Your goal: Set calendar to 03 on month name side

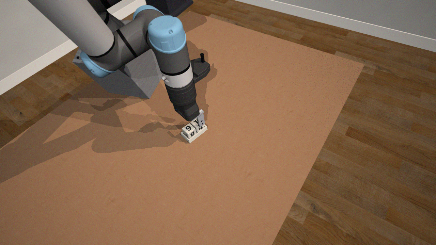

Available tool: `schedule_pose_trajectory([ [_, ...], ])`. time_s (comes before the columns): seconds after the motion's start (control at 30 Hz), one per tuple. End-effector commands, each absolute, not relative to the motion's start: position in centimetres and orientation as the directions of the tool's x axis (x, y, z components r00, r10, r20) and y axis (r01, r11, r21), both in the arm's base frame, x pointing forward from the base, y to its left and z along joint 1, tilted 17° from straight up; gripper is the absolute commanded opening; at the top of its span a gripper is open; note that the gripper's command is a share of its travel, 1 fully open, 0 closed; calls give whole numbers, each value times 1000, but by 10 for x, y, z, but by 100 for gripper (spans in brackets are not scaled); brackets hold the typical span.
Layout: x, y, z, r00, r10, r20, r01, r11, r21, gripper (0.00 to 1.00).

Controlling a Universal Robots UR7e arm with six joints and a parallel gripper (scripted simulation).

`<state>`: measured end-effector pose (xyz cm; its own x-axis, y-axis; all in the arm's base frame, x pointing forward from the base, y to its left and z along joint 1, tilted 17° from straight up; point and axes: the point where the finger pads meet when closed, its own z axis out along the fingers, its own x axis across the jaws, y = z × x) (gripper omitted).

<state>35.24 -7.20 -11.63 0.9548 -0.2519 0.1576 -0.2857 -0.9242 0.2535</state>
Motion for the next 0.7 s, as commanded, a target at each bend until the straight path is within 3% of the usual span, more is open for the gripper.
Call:
schedule_pose_trajectory([
  [0.0, 354, -73, -115, 954, -252, 162, -287, -924, 253, 90],
  [0.67, 356, -77, -126, 954, -253, 162, -288, -924, 253, 90],
])
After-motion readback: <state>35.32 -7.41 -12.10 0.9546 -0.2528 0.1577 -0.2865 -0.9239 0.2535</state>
